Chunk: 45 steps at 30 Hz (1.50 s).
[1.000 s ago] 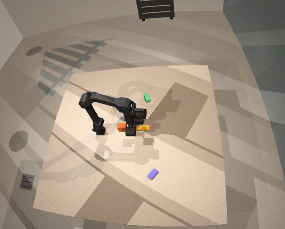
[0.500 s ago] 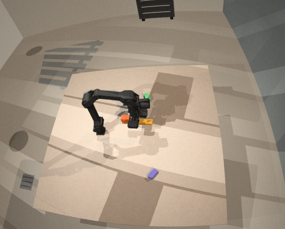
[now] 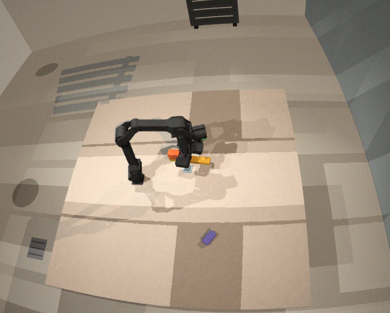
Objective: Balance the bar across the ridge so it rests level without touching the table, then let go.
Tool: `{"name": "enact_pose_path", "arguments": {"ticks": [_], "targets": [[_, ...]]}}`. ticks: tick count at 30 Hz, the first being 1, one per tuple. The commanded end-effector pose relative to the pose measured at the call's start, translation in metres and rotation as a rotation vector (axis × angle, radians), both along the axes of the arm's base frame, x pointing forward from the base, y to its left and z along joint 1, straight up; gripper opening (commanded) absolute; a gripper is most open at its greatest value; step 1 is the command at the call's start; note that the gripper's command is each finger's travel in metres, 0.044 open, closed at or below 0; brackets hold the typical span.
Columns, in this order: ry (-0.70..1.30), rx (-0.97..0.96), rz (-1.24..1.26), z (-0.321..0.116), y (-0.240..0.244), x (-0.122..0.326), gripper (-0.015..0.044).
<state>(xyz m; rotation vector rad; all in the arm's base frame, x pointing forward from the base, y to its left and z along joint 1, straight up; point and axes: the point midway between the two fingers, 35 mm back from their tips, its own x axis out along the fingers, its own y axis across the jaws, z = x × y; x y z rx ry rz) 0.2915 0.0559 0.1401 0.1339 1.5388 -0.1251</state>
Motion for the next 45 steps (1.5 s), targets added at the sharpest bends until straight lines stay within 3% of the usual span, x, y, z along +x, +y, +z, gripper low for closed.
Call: {"name": "enact_pose_path", "arguments": {"ticks": [1,24,45], "targets": [[-0.004,0.004,-0.013,-0.003,0.003,0.001,0.0],[-0.004,0.003,-0.013,-0.04,0.001,0.002,0.0],[-0.004,0.003,-0.013,-0.042,0.001,0.002,0.0]]}}
